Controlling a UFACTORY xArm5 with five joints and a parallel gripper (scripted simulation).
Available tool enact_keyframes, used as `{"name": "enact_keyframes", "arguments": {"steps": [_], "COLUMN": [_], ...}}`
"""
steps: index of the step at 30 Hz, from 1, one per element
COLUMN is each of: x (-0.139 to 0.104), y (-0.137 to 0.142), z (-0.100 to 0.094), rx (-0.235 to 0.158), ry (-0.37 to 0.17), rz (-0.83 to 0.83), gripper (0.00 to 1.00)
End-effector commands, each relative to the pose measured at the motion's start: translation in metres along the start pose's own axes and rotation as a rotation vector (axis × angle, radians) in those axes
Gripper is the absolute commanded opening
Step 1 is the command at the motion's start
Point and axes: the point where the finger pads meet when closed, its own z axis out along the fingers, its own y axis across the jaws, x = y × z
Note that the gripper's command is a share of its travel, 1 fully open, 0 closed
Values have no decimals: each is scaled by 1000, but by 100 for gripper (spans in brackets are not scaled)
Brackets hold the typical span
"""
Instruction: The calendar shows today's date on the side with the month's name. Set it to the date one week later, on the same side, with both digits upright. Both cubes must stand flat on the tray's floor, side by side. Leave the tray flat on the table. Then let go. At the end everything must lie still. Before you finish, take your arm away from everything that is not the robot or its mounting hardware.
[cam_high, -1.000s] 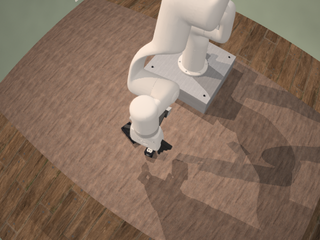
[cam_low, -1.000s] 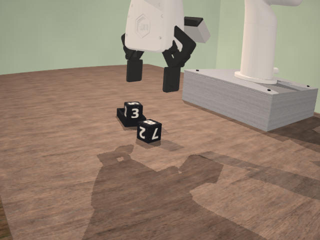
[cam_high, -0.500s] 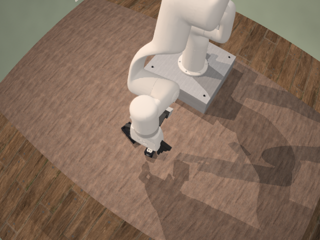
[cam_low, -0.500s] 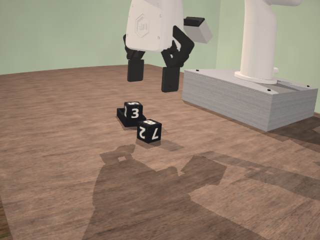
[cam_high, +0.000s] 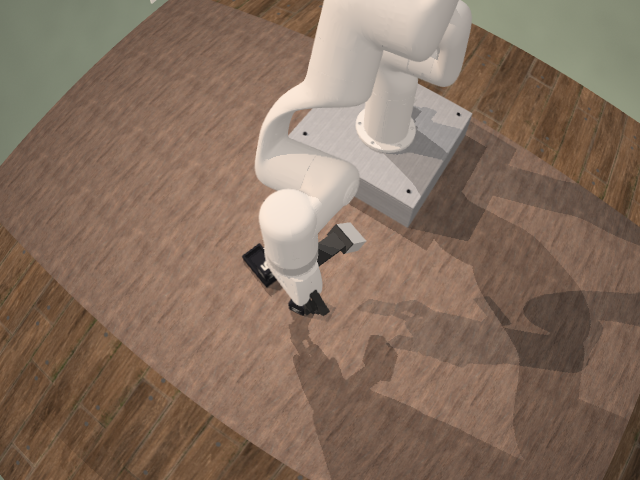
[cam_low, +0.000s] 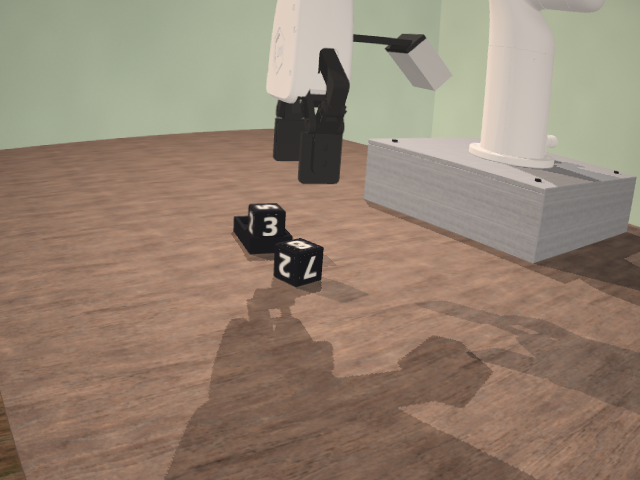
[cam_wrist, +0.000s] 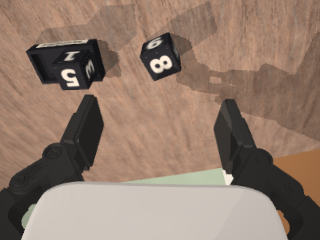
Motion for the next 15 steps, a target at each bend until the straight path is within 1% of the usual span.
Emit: {"name": "enact_keyframes", "arguments": {"steps": [1,2,4,6,7,10,11,12,15], "x": [-1,-1,-1,-1,-1,-1,-1,0,0], "y": [0,0,0,0,0,0,0,0,0], "z": [-1,-1,-1,-1,-2,-2,-2,-2,-2], "rx": [-2,-2,-2,-2,-2,-2,-2,-2,-3], "ry": [-3,-3,-3,-3,-3,-3,-3,-3,-3], "rz": [174,178,261,261,346,425,429,488,579], "gripper": [100,100,100,100,100,100,100,100,100]}}
